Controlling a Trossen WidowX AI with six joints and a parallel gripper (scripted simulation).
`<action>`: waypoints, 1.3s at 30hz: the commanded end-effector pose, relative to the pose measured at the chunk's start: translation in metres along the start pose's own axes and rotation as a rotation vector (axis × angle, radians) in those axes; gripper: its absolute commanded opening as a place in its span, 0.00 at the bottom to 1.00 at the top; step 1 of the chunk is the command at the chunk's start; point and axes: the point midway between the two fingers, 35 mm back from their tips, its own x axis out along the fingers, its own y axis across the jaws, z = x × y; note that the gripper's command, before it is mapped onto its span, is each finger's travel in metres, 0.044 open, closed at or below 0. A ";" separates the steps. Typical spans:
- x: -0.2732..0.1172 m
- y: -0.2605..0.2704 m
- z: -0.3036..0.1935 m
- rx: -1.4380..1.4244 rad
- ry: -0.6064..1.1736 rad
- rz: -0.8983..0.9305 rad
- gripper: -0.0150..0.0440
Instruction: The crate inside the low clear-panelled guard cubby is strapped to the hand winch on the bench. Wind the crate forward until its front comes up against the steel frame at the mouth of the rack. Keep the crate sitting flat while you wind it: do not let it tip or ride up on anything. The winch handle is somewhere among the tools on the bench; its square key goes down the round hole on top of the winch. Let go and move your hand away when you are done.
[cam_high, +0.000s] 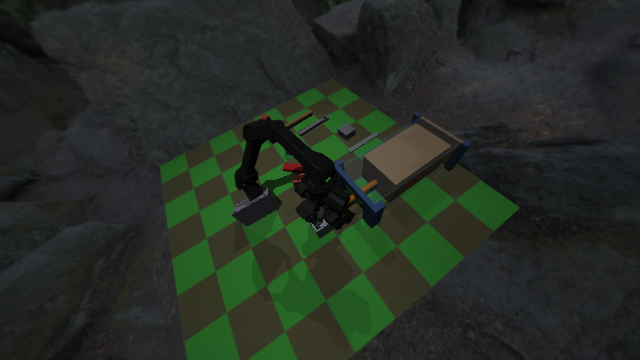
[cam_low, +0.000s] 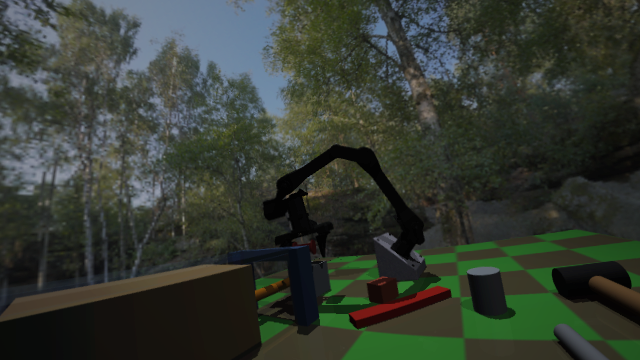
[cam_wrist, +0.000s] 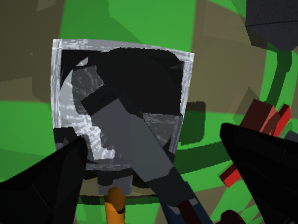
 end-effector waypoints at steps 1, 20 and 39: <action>-0.050 -0.002 0.000 0.009 0.023 0.072 1.00; -0.116 -0.018 0.005 0.029 0.057 0.161 0.69; -0.116 -0.018 0.005 0.029 0.057 0.161 0.25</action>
